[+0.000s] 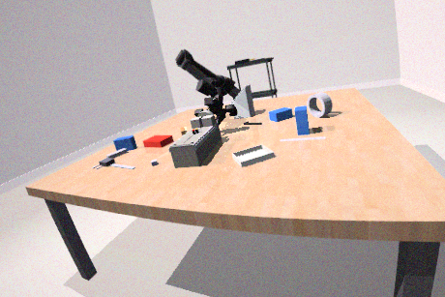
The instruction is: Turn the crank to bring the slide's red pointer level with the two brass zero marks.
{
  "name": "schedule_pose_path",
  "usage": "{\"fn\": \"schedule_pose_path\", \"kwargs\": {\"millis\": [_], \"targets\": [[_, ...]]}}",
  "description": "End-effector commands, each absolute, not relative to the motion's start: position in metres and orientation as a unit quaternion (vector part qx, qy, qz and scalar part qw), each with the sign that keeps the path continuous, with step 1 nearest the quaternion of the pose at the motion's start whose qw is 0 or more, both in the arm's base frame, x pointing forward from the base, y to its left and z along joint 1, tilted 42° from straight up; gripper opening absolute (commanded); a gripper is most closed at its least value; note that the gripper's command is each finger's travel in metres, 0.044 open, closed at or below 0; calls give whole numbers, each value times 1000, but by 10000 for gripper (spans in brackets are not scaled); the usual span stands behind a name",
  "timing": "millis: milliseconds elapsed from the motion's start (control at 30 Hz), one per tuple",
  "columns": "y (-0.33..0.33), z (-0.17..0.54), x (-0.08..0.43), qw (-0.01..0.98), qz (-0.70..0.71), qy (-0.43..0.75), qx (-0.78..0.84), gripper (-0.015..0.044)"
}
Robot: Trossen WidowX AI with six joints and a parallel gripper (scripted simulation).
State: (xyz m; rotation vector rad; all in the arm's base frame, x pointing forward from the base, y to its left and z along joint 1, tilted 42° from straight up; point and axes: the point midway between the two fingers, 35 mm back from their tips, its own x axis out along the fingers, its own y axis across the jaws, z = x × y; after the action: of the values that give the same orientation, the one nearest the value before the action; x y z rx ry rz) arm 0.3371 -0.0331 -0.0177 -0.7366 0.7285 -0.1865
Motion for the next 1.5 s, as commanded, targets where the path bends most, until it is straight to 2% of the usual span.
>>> {"fn": "schedule_pose_path", "kwargs": {"millis": [0, 1467], "targets": [[-25, -21, 336, 865, -75, 349, -353, 0], [6, 0, 333, 865, -75, 349, -352, 0]]}}
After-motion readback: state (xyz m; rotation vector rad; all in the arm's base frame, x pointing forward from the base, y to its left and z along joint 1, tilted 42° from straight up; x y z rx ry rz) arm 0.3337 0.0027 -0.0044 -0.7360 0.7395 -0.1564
